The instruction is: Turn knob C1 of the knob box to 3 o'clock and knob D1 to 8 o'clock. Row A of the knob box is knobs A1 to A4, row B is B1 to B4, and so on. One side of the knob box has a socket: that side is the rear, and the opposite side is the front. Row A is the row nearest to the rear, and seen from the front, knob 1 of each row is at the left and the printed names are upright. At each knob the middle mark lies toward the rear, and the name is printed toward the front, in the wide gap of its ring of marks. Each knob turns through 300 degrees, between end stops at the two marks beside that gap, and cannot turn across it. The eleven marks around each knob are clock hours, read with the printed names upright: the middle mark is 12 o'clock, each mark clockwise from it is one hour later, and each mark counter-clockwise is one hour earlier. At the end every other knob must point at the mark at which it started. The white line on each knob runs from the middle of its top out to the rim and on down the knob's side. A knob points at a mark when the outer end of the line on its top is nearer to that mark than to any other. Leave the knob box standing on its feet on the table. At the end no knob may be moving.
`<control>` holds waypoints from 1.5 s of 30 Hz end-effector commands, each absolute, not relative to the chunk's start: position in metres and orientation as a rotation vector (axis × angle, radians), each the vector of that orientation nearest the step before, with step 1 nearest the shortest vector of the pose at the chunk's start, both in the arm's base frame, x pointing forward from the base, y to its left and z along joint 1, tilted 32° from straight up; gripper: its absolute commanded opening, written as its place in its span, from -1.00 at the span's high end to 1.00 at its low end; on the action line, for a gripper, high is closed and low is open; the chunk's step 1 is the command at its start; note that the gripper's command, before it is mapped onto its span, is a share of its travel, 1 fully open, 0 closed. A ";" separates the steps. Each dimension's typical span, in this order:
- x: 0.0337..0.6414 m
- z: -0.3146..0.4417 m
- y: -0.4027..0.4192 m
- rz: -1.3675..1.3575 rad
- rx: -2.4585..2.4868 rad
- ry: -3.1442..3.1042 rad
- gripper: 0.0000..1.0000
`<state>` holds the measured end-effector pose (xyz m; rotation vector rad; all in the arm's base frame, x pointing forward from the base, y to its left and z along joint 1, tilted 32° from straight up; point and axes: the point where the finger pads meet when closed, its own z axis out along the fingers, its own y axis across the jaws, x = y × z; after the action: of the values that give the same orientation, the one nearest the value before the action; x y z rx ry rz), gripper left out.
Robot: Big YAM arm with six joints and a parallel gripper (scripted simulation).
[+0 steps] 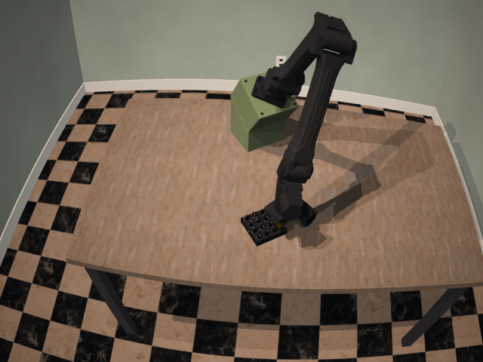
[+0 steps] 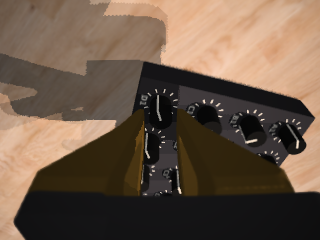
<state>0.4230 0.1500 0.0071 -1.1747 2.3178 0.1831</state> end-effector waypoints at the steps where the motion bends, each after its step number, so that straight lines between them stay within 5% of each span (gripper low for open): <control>1: 0.433 0.019 0.158 0.176 -1.184 2.268 0.63; 45: 0.413 0.053 0.133 0.172 -1.162 2.292 0.63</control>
<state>0.4096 0.1393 0.0388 -1.1791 2.3109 0.1821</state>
